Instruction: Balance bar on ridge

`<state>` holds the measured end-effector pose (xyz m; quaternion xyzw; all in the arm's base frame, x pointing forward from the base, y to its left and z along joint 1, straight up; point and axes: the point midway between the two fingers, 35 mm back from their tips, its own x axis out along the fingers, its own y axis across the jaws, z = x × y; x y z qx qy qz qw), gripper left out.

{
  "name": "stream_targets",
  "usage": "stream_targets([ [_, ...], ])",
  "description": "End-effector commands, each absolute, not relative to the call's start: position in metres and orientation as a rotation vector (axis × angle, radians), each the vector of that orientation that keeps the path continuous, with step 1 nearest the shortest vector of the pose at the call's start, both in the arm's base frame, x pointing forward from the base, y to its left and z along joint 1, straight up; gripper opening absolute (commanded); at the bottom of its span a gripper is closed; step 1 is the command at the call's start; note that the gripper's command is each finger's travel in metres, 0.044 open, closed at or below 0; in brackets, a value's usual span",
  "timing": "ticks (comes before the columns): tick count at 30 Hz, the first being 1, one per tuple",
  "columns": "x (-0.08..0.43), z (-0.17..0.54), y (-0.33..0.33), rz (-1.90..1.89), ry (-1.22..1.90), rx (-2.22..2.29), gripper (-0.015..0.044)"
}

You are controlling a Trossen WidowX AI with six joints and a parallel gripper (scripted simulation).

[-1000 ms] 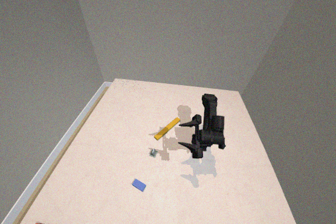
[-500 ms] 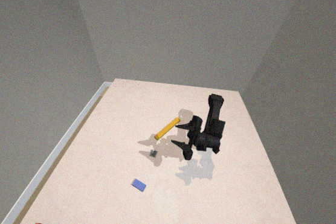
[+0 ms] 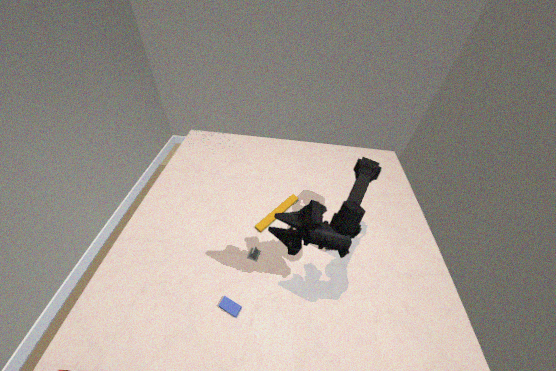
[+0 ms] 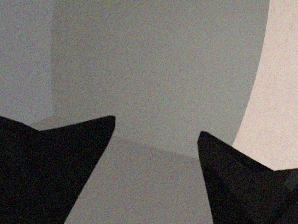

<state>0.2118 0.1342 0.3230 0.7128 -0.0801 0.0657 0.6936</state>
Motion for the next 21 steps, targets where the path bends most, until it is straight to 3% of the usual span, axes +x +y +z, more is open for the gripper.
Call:
stream_targets([
  [1,0.222,0.324,0.135,0.118,-0.183,1.449,0.0315],
  [21,0.28,0.299,0.116,-0.073,-0.094,0.738,0.0315],
])
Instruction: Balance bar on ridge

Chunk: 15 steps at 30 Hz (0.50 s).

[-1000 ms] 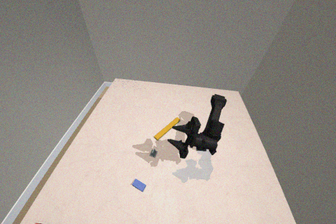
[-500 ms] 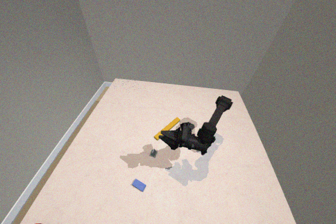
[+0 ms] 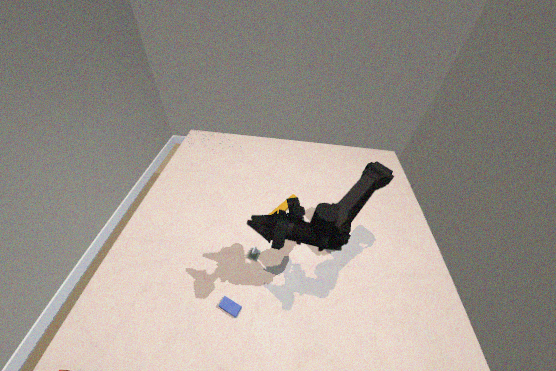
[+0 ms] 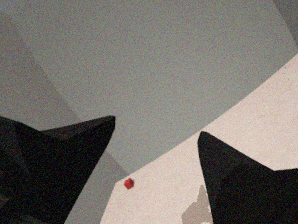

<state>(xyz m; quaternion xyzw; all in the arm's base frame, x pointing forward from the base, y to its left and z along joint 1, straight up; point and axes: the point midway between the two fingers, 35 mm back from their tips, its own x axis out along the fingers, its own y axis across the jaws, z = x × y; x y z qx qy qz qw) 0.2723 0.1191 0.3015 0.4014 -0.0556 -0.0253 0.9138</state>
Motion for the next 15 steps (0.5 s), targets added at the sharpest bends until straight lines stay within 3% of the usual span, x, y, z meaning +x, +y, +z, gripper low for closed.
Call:
stream_targets([
  [1,0.283,0.298,0.114,-0.082,-0.083,0.7,0.0315],
  [15,0.319,0.266,0.082,-0.192,0.115,0.205,0.0315],
])
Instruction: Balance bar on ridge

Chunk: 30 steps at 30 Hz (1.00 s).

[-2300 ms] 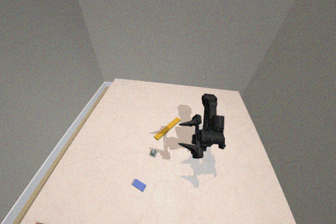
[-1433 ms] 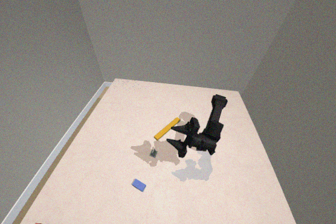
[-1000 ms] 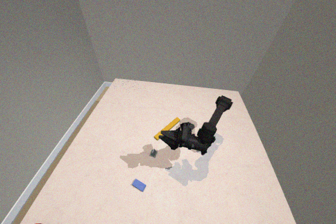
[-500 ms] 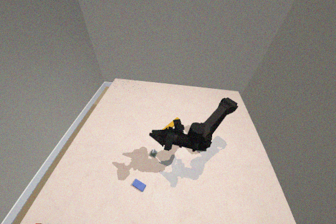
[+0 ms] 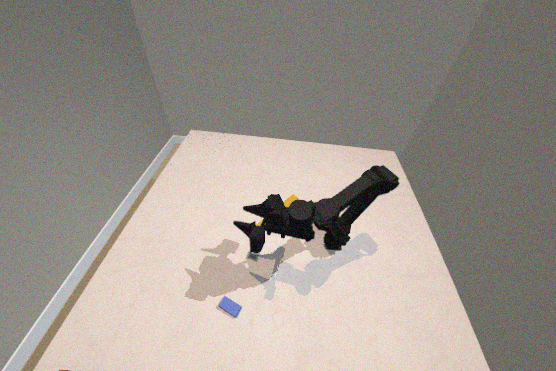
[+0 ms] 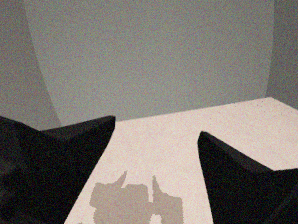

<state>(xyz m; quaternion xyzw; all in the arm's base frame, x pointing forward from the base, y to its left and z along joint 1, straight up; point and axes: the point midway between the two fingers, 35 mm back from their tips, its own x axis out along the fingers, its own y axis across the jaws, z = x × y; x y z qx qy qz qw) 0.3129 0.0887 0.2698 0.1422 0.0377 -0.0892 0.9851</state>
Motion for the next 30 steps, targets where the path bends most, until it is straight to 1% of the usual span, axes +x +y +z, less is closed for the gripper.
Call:
stream_targets([
  [1,0.322,0.263,0.079,-0.198,0.132,0.172,0.0315],
  [16,0.342,0.222,0.029,-0.234,0.434,-0.269,0.0315],
  [30,0.338,0.184,-0.025,-0.165,0.76,-0.576,0.0315],
])
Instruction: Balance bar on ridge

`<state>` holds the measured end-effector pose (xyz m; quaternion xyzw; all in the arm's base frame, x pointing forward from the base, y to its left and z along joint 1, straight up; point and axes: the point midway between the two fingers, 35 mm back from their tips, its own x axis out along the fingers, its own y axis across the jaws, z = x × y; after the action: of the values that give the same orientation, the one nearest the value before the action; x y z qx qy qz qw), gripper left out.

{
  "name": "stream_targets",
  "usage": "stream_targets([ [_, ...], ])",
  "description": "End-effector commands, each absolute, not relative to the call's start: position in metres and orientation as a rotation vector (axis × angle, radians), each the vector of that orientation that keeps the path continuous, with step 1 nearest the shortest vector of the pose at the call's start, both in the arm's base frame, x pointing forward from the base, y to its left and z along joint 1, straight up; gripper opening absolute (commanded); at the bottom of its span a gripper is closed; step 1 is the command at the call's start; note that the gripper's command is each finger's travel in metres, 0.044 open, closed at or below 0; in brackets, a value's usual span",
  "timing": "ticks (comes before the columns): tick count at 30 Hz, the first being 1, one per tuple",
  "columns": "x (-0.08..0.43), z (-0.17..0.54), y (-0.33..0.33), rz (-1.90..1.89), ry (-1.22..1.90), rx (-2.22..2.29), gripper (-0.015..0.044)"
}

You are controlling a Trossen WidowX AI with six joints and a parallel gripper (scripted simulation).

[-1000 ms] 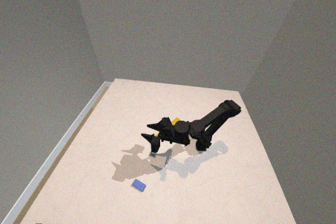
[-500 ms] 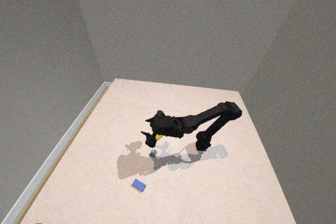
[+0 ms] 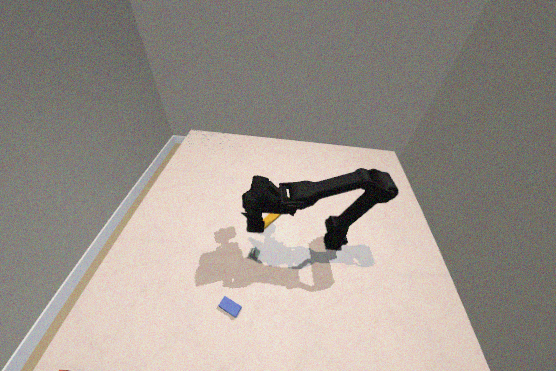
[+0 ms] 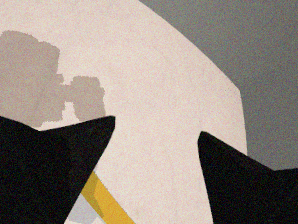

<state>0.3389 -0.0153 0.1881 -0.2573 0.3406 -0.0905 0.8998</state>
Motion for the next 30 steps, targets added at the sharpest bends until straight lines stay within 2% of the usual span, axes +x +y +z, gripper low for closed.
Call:
stream_targets([
  [1,0.337,0.181,-0.028,-0.156,0.783,-0.593,0.0315],
  [30,0.267,0.125,-0.113,0.341,1.35,-0.809,0.0315],
])
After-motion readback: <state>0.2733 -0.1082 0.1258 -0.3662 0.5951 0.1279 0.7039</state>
